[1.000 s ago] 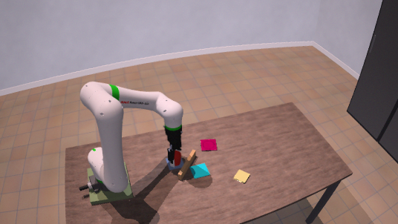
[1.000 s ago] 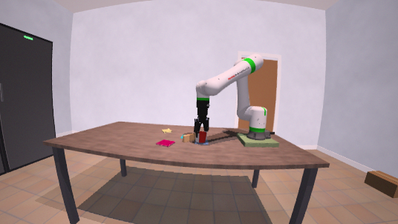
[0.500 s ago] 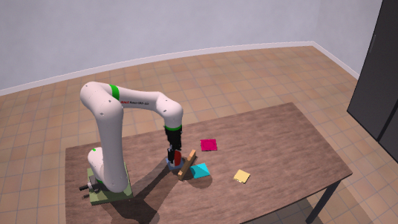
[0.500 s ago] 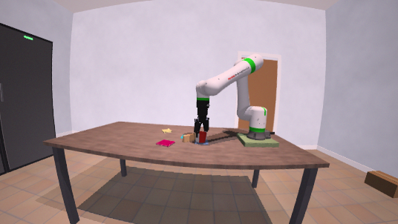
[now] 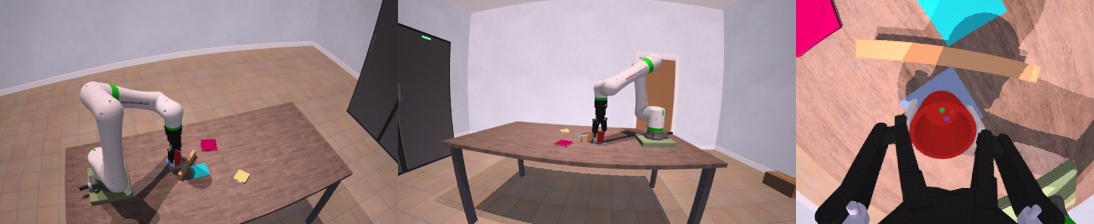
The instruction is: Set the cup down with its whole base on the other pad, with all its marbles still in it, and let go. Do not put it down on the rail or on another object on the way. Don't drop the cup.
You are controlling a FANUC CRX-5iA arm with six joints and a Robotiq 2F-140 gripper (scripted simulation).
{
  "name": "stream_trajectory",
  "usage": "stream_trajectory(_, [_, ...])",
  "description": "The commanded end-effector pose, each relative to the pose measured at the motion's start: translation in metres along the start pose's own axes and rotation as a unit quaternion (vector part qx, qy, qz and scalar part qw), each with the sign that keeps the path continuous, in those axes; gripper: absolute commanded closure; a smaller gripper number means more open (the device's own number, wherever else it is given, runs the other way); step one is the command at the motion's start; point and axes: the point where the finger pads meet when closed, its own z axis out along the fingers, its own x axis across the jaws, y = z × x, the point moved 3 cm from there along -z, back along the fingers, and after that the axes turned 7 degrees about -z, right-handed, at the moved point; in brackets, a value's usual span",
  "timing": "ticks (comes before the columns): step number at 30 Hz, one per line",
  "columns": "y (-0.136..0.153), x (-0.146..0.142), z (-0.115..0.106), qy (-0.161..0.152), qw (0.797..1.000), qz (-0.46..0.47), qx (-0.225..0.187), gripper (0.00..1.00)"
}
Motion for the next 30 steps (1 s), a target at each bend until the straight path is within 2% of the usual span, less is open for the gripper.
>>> stream_trajectory(1, [0.000, 0.000, 0.000, 0.000, 1.000, 0.000, 0.000, 0.51])
stream_trajectory(21, [0.000, 0.000, -0.001, 0.000, 1.000, 0.000, 0.000, 0.51])
stream_trajectory(30, [0.000, 0.000, -0.014, 0.000, 1.000, 0.000, 0.000, 0.51])
